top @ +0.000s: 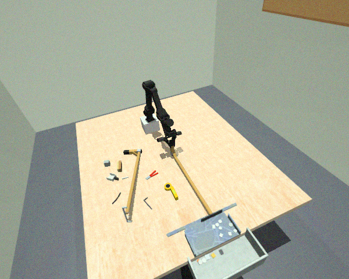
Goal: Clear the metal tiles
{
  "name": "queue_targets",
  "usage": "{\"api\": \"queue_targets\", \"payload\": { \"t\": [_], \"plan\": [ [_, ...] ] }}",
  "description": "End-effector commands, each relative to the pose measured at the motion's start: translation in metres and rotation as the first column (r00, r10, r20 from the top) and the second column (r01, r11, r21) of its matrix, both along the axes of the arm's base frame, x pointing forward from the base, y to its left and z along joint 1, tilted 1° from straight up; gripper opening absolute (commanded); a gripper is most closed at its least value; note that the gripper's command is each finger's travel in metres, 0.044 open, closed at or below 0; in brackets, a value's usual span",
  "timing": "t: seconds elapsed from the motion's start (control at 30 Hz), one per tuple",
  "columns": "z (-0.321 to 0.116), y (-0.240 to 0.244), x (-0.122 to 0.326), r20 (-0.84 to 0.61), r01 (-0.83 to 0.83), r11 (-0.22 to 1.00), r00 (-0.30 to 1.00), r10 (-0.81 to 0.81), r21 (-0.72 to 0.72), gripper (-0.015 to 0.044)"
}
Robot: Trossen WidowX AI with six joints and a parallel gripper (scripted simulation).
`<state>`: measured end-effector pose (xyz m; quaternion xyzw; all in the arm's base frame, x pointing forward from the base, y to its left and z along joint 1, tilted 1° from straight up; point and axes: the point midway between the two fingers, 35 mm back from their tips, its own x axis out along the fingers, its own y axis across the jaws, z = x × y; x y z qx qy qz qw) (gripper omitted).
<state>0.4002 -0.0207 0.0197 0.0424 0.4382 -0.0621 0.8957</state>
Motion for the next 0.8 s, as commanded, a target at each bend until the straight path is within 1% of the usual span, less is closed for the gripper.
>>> {"api": "queue_targets", "payload": {
  "t": [0.0, 0.77],
  "plan": [
    [0.004, 0.0, 0.01, 0.015, -0.006, 1.0, 1.0, 0.006, -0.002, 0.0],
    [0.005, -0.001, 0.039, 0.017, -0.006, 1.0, 1.0, 0.006, -0.002, 0.0]
  ]
}}
